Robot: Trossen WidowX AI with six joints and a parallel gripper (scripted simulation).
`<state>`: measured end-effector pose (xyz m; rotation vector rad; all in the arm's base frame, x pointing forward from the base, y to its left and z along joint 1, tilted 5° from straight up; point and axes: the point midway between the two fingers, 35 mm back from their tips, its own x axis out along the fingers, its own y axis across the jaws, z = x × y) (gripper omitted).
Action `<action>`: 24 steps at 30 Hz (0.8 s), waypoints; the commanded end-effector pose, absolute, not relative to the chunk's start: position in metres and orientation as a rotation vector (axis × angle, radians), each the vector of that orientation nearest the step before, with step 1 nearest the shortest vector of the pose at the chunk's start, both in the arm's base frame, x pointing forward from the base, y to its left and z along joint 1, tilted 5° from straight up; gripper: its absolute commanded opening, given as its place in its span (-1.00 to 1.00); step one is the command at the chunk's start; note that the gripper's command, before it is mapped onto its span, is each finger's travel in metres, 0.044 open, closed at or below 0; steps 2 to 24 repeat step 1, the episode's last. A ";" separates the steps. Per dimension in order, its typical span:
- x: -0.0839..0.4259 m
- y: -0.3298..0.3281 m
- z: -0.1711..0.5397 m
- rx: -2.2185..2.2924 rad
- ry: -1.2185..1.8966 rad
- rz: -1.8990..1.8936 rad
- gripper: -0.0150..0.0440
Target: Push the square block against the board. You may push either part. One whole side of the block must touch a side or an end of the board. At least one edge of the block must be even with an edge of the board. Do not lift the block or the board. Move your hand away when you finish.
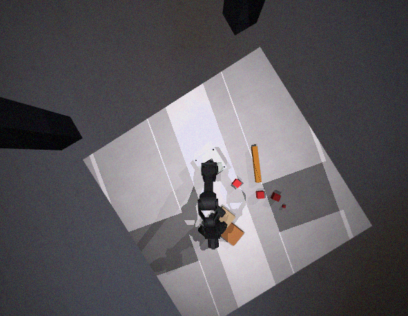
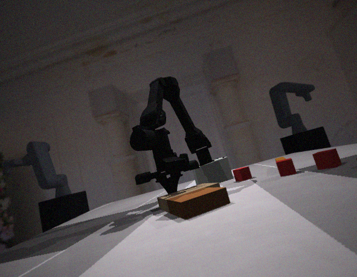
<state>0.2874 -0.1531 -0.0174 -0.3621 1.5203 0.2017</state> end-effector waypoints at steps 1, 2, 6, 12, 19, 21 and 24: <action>0.283 -0.155 -0.018 -0.361 1.518 0.203 -0.49; 0.283 -0.155 -0.018 -0.361 1.518 0.203 -0.49; 0.283 -0.155 -0.018 -0.361 1.518 0.203 -0.49; 0.283 -0.155 -0.018 -0.361 1.518 0.203 -0.49; 0.283 -0.155 -0.018 -0.361 1.518 0.203 -0.49; 0.283 -0.155 -0.018 -0.361 1.518 0.203 -0.49; 0.283 -0.155 -0.018 -0.361 1.518 0.203 -0.49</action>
